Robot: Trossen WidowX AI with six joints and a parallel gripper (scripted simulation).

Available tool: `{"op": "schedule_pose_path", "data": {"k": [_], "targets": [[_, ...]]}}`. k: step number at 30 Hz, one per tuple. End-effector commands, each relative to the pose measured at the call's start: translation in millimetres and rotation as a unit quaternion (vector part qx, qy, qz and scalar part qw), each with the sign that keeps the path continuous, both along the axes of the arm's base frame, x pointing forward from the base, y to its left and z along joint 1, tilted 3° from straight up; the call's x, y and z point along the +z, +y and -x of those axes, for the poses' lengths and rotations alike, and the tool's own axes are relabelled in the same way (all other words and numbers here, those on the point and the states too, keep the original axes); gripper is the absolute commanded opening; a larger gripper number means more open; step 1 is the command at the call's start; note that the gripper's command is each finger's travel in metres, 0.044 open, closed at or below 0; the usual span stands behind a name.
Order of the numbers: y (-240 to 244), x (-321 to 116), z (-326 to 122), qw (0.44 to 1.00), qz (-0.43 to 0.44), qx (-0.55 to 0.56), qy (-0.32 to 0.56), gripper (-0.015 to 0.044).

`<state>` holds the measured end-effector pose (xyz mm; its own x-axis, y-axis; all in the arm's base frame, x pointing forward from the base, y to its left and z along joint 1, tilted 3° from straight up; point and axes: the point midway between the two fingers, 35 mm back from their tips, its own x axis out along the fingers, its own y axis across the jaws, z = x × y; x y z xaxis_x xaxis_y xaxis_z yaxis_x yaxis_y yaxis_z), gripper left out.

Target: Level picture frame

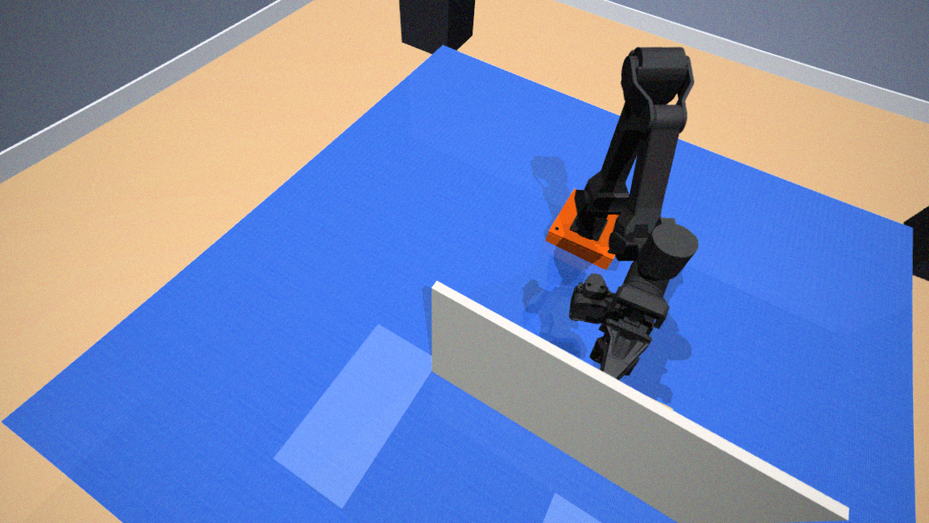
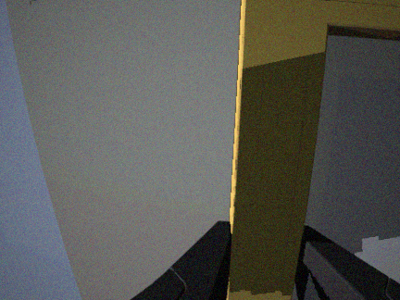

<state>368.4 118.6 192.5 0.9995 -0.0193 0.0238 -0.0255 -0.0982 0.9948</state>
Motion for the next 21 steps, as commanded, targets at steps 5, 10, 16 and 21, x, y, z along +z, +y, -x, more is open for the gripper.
{"op": "schedule_pose_path", "data": {"k": [5, 10, 16, 21], "targets": [[0.4, 0.4, -0.7, 1.0, -0.004, -0.001, -0.005, 0.0], [0.6, -1.3, -0.8, 1.0, -0.004, -0.001, -0.005, 0.0], [0.8, -3.2, -0.9, 1.0, -0.004, -0.001, -0.005, 0.0], [0.9, -4.9, -0.9, 1.0, -0.004, -0.001, -0.005, 0.0]]}}
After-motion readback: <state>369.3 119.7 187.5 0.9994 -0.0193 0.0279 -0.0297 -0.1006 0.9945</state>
